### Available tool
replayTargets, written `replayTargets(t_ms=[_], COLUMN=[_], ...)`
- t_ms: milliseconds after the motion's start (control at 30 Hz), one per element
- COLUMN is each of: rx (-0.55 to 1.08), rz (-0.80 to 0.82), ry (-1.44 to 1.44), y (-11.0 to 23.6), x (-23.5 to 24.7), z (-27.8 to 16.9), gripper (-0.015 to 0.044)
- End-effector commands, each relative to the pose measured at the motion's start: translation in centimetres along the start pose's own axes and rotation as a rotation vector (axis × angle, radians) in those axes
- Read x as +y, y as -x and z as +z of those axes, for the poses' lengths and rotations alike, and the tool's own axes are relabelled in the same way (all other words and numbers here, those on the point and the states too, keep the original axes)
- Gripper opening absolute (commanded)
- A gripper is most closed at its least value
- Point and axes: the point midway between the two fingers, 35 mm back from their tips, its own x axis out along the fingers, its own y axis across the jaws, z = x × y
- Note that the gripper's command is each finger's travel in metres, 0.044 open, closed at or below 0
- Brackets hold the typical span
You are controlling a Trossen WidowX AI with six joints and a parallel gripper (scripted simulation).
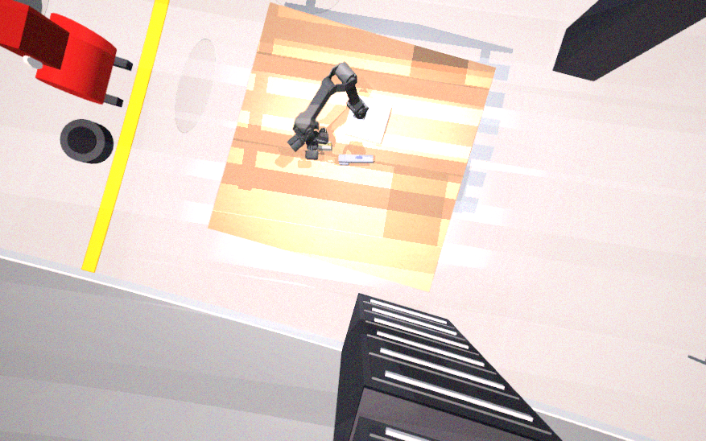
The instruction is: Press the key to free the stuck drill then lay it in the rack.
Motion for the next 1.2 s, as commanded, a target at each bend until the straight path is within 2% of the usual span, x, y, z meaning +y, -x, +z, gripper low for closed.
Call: replayTargets(t_ms=[0,1167], rx=[0.0,0.0], rz=[-0.004,-0.003], ry=[0.003,0.003], y=[0.1,-4.2], x=[0.7,1.3], z=[0.0,-0.2], gripper=[0.0,0.0])
